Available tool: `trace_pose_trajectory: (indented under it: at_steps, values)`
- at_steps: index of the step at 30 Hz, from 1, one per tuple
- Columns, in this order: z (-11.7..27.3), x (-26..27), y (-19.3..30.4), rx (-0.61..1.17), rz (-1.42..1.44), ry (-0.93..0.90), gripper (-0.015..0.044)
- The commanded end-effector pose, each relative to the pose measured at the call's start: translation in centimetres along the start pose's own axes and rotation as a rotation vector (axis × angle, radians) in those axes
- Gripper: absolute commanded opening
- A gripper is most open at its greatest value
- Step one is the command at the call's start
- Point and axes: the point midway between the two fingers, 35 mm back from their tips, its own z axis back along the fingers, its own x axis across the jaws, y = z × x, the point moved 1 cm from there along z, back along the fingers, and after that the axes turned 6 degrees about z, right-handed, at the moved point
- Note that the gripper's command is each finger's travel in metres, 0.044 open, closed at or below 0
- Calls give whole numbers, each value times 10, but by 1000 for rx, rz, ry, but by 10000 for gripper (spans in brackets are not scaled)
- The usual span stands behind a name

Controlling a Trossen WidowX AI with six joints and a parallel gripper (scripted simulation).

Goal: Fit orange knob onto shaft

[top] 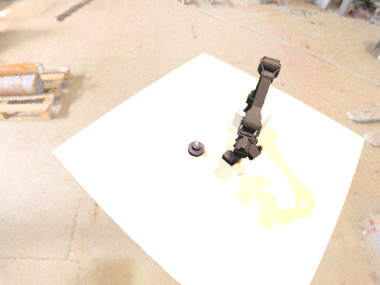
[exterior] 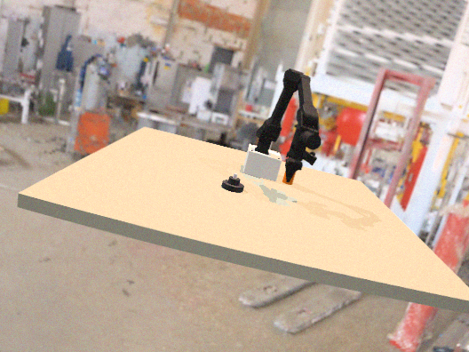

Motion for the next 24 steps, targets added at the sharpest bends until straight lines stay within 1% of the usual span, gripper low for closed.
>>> trace_pose_trajectory:
  at_steps: [1, 19, 24]
  values:
    - [18, -5, -2, -11, 4, 26, 0]
    - [74, 3, 2, -11, 4, 26, 0]
    - [76, 5, 3, -11, 4, 25, 0]
